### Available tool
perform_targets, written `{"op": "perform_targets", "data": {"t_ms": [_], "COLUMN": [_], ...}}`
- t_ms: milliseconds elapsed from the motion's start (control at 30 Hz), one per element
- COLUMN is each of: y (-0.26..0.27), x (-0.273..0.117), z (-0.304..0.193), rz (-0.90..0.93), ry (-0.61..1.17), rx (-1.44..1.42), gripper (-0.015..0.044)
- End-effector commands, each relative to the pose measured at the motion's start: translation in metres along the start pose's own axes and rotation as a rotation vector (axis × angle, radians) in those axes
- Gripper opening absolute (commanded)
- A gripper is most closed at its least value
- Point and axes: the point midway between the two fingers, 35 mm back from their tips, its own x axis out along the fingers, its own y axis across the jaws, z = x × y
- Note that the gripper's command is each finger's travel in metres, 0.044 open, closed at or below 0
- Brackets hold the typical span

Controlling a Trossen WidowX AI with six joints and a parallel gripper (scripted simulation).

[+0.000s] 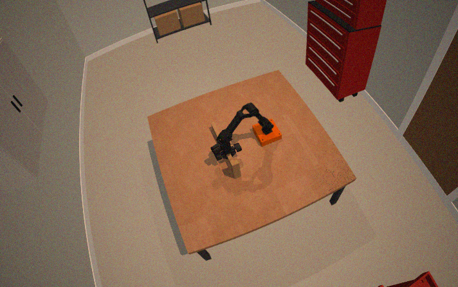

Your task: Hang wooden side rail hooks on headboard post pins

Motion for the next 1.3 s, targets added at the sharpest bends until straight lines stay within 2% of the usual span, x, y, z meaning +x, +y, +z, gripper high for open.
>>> {"op": "perform_targets", "data": {"t_ms": [0, 1267], "y": [0.0024, 0.0023], "x": [-0.0073, -0.0136], "z": [-0.0004, -0.0004], "rz": [0.017, 0.017], "ry": [0.001, 0.001], "rx": [0.001, 0.001], "gripper": [0.0000, 0.0000]}}
